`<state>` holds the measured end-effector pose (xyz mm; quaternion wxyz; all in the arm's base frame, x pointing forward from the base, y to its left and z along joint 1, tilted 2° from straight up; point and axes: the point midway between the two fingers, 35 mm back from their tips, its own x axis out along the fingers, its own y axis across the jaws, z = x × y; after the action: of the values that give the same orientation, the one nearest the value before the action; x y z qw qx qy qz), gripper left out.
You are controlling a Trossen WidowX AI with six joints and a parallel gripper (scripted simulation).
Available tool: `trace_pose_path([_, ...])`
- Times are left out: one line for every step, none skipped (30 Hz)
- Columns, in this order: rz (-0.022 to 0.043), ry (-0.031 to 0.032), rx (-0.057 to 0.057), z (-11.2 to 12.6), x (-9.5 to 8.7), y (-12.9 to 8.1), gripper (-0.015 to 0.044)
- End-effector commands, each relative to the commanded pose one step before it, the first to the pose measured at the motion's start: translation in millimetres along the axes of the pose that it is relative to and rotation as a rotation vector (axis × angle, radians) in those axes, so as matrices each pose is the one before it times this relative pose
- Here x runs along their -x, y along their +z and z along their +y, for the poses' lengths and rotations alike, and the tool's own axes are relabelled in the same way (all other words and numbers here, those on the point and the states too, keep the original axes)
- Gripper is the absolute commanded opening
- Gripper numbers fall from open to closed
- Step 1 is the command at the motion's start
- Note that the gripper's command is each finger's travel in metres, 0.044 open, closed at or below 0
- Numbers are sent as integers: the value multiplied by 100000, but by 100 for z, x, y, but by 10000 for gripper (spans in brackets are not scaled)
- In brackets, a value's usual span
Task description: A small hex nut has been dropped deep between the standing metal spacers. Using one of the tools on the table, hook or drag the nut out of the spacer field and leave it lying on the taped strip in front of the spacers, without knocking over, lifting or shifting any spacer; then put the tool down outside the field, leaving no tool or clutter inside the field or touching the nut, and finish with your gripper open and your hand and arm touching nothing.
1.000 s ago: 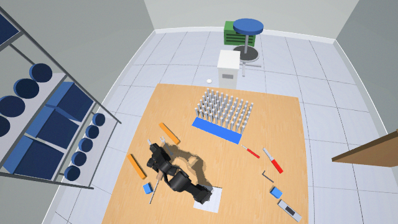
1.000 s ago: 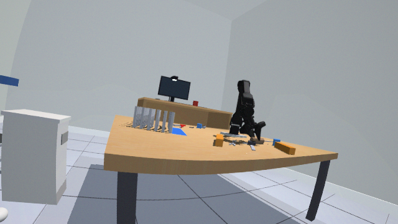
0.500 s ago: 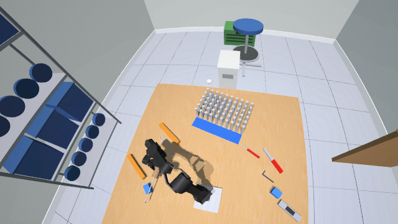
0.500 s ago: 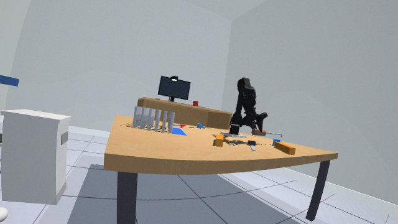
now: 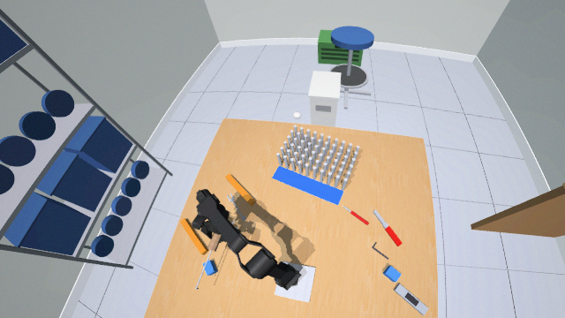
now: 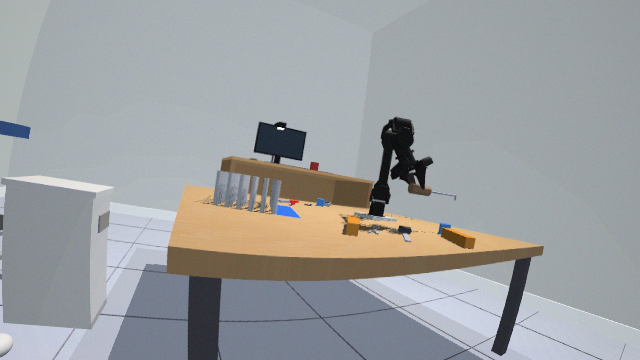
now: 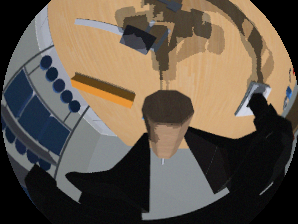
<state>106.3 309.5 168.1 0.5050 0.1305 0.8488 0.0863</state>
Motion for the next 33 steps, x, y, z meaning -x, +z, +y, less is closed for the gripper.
trace_pose_path([-521, 898, 900, 271, 2267, -1492, 0])
trace_pose_path([-5, -14, -4, 6, 390, -282, 0])
trace_pose_path([-3, -9, -3, 0, 233, -171, 0])
trace_pose_path([-1, -3, -1, -1, 78, -57, 0])
trace_pose_path([0, 0, 0, 0, 0, 0, 0])
trace_pose_path([0, 0, 0, 0, 0, 0, 0])
trace_pose_path([-193, -18, 518, -26, 20, 40, 0])
trace_pose_path([-580, -63, 1554, -79, 59, 120, 0])
trace_pose_path([-963, -129, 2587, -136, 98, 198, 0])
trace_pose_path([-1155, -196, 3117, -173, 117, 235, 0])
trace_pose_path([-1147, -240, 3112, -182, 115, 229, 0])
trace_pose_path([-1136, -283, 3107, -191, 113, 223, 0])
trace_pose_path([-1124, -326, 3102, -199, 111, 217, 0])
trace_pose_path([-1110, -369, 3097, -208, 110, 210, 0])
trace_pose_path([-1095, -411, 3092, -216, 108, 203, 0])
trace_pose_path([-1078, -453, 3087, -224, 106, 195, 0])
trace_pose_path([-1059, -494, 3082, -232, 104, 188, 0])
trace_pose_path([-1038, -534, 3078, -240, 102, 180, 0])
trace_pose_path([-1017, -574, 3073, -247, 101, 171, 0])
trace_pose_path([-993, -612, 3069, -254, 99, 162, 0])
trace_pose_path([-968, -650, 3064, -260, 97, 153, 0])
trace_pose_path([-942, -687, 3059, -266, 95, 144, 0])
trace_pose_path([-914, -722, 3055, -272, 93, 135, 0])
trace_pose_path([-885, -757, 3050, -278, 91, 125, 0])
trace_pose_path([-855, -790, 3046, -283, 89, 115, 0])
trace_pose_path([-823, -823, 3042, -288, 88, 105, 0])
trace_pose_path([-790, -854, 3037, -292, 86, 94, 0])
trace_pose_path([-756, -883, 3033, -296, 84, 84, 0])
trace_pose_path([-720, -912, 3029, -300, 82, 73, 0])
trace_pose_path([-684, -939, 3025, -303, 80, 62, 0])
trace_pose_path([-646, -964, 3021, -306, 78, 51, 0])
trace_pose_path([-608, -989, 3017, -308, 76, 39, 0])
trace_pose_path([-568, -1011, 3013, -310, 74, 28, 0])
